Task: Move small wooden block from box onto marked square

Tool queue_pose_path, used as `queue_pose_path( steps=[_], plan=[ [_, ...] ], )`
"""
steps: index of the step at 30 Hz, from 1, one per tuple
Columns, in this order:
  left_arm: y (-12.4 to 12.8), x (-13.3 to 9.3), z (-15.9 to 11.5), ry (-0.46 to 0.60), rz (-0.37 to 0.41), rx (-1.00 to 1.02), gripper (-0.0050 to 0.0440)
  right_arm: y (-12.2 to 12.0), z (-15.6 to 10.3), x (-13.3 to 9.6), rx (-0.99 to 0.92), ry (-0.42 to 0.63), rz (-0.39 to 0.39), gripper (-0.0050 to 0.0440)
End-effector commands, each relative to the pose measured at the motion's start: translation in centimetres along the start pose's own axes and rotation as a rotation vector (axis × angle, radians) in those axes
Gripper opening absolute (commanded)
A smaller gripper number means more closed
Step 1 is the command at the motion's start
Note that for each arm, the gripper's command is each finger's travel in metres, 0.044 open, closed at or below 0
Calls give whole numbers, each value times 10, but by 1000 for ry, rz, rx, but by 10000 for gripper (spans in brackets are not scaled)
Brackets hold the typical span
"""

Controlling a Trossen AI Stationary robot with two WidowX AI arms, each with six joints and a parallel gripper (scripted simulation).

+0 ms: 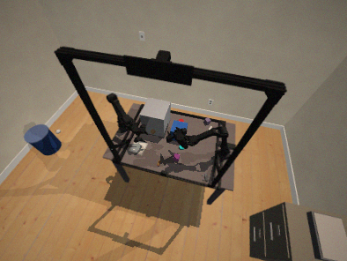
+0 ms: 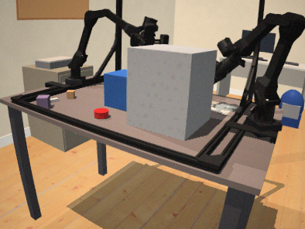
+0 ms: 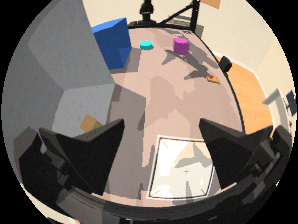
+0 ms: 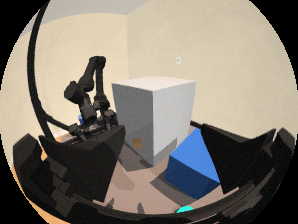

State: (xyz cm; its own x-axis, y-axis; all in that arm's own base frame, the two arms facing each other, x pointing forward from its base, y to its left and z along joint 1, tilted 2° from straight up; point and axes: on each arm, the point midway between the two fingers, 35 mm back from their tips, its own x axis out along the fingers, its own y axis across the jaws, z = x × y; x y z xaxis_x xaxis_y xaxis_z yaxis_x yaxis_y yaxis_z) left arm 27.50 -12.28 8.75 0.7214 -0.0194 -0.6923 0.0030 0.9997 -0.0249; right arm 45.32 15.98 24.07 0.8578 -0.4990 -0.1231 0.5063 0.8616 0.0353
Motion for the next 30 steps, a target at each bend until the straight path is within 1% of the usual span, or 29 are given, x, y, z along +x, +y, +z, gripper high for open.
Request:
queue_pose_path(
  steps=[1, 13, 16, 19, 24, 26, 30],
  plan=[
    [0, 0, 0, -2, 1, -3, 400, 0, -1, 0, -1, 1, -3, 400],
    [0, 0, 0, -2, 1, -3, 400, 0, -1, 0, -1, 1, -3, 400],
    [0, 0, 0, -2, 1, -3, 400, 0, -1, 9, -13, 20, 18, 400],
    [0, 0, 0, -2, 1, -3, 400, -1, -2, 35, -42, 79, 82, 400],
    [0, 0, 0, -2, 1, -3, 400, -6, -7, 83, -66, 222, 246, 400],
    [0, 0, 0, -2, 1, -3, 400, -6, -7, 83, -66, 222, 246, 400],
    [0, 0, 0, -2, 1, -3, 400, -11, -13, 110, -47, 341, 397, 400]
  ],
)
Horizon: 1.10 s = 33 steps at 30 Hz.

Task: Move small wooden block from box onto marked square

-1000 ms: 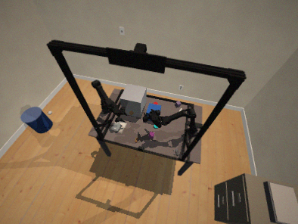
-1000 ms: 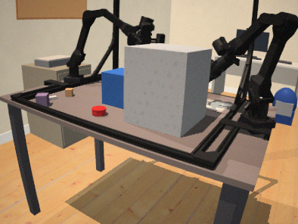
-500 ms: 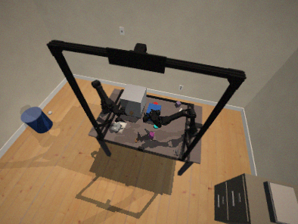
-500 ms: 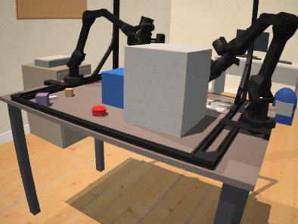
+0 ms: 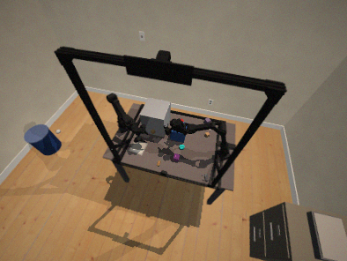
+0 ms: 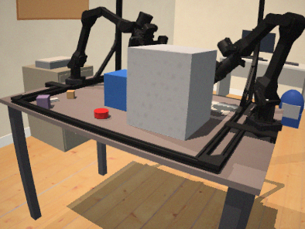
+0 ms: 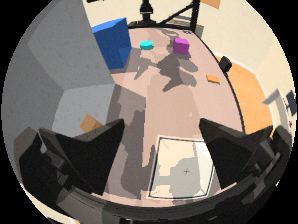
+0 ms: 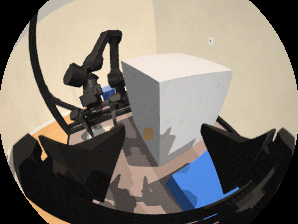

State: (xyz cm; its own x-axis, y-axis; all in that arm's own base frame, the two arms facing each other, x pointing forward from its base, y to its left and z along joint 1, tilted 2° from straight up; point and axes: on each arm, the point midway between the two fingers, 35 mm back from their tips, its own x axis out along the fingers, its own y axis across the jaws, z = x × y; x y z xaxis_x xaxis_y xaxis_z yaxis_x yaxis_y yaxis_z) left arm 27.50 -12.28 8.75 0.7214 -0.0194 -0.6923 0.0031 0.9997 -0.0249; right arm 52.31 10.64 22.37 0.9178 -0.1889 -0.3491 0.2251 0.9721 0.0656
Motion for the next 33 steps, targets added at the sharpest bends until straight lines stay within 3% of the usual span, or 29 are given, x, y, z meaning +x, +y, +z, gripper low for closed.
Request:
queue_pose_path(
  steps=[1, 11, 13, 18, 23, 28, 30, 33],
  plan=[
    [0, 0, 0, -2, 1, -3, 400, -9, -2, 26, 7, 119, 138, 400],
    [0, 0, 0, -2, 1, -3, 400, -43, 4, 43, 143, 330, 522, 400],
    [0, 0, 0, -2, 1, -3, 400, -43, 4, 43, 143, 330, 522, 400],
    [0, 0, 0, -2, 1, -3, 400, -125, 44, 60, 288, 300, 556, 400],
    [0, 0, 0, -2, 1, -3, 400, -204, 52, 70, 409, 314, 617, 400],
    [0, 0, 0, -2, 1, -3, 400, -292, 57, 61, 540, 294, 689, 400],
    [0, 0, 0, -2, 1, -3, 400, -292, 57, 61, 540, 294, 689, 400],
    [0, 0, 0, -2, 1, -3, 400, -319, 58, 55, 582, 283, 712, 400]
  ],
)
